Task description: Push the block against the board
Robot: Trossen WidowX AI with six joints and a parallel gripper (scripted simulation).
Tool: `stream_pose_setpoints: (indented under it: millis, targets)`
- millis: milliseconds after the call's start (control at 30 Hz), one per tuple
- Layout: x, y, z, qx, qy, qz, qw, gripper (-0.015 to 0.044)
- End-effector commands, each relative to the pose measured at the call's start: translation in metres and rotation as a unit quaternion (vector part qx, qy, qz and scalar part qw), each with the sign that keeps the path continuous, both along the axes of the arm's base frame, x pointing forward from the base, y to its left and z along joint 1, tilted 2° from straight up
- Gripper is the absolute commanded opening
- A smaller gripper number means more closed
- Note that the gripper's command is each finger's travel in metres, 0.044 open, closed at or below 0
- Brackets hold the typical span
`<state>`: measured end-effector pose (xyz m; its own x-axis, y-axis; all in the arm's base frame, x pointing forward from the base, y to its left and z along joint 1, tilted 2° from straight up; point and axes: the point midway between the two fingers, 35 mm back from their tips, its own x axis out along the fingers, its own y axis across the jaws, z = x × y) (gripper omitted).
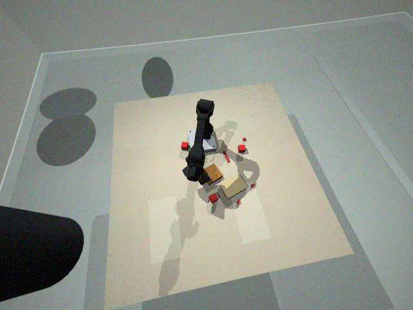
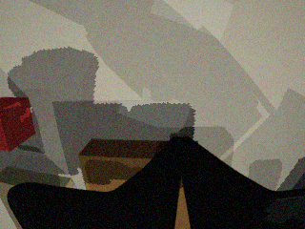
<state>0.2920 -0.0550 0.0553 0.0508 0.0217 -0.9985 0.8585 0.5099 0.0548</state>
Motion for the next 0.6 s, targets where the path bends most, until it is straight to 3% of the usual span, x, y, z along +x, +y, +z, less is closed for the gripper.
stream_pose_setpoints:
  millis: [0, 100, 567]
  targets:
    - [-0.003, 0.0, -0.028, -0.001, 0.005, 0.003, 1.0, 0.0]
    - [-0.004, 0.001, -0.056, -0.001, 0.005, 0.003, 1.0, 0.0]
    - [-0.009, 0.014, -0.055, 0.0, 0.006, 0.003, 1.0, 0.0]
